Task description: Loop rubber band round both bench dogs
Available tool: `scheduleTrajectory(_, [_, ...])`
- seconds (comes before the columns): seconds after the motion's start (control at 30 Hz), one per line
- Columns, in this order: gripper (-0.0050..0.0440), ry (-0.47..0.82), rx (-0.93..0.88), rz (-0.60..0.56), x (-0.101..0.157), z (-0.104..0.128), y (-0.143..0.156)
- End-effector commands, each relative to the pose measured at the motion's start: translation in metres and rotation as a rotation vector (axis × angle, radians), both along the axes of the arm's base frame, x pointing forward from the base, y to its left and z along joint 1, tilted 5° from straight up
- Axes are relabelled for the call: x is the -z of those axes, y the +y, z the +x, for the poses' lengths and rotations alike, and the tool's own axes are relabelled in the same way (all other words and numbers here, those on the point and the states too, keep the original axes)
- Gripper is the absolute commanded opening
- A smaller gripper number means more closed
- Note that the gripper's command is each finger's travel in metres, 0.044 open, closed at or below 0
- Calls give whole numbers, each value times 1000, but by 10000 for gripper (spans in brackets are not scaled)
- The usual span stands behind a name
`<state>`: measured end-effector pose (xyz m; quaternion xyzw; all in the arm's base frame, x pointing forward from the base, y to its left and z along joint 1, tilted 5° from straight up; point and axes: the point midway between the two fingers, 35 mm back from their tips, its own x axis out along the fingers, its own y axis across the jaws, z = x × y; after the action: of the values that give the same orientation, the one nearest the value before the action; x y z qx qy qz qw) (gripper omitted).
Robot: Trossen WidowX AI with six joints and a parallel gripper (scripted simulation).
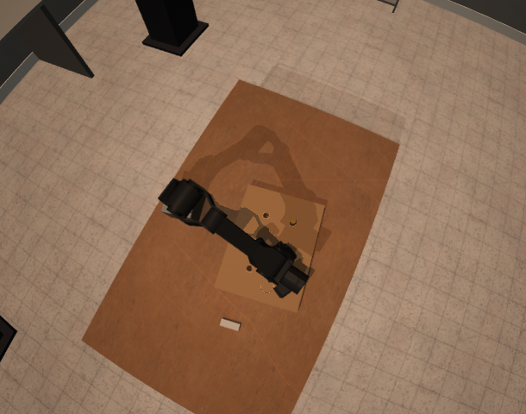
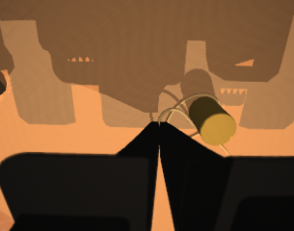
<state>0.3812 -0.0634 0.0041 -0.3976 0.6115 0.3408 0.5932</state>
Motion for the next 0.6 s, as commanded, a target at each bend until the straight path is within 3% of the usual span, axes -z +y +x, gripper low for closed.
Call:
scheduleTrajectory(0.0, [-50,-39,62,-4,-12,3,5])
scheduleTrajectory(0.17, [-50,-43,95,-5,-11,6,6])
scheduleTrajectory(0.57, [-50,-72,437,9,-11,16,16])
